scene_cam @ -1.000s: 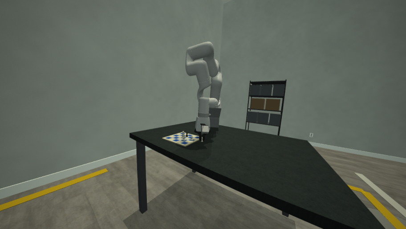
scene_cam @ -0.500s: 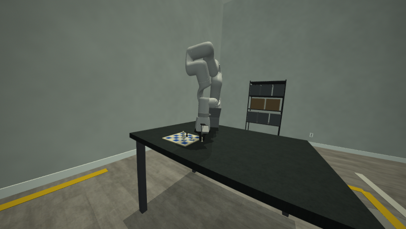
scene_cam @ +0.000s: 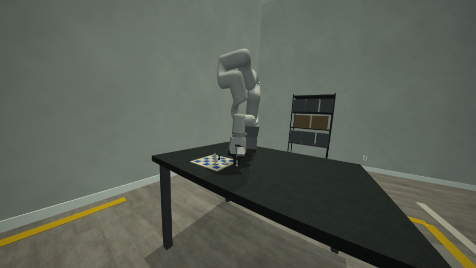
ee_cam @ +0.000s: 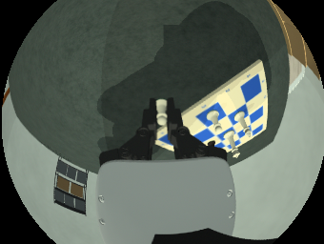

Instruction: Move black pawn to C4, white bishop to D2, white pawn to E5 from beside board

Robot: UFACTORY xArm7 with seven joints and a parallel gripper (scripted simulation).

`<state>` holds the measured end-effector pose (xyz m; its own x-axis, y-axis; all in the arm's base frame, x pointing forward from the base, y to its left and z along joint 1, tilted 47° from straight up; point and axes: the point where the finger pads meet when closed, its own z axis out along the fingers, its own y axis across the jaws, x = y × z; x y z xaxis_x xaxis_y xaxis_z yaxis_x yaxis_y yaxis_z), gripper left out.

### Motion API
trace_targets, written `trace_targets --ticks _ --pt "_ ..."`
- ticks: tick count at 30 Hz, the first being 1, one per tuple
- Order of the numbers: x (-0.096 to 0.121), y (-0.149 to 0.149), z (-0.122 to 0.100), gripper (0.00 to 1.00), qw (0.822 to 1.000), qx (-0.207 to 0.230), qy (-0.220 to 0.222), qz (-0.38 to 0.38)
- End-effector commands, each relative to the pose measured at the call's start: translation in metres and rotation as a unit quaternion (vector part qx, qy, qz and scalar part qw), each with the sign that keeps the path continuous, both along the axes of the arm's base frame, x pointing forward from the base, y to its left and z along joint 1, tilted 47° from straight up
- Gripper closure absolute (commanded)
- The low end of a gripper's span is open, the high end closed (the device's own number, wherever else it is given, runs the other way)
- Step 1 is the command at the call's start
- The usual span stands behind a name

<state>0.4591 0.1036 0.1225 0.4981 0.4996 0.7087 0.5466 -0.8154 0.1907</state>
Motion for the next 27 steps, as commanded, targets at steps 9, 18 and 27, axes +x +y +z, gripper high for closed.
trace_targets --ticks 9,18,27 --pt "-0.003 -0.002 0.004 1.00 1.000 0.000 0.000 0.000" --pt "-0.012 -0.005 0.012 1.00 1.000 0.000 0.000 0.000" --pt "-0.020 -0.009 0.020 1.00 1.000 0.000 0.000 0.000"
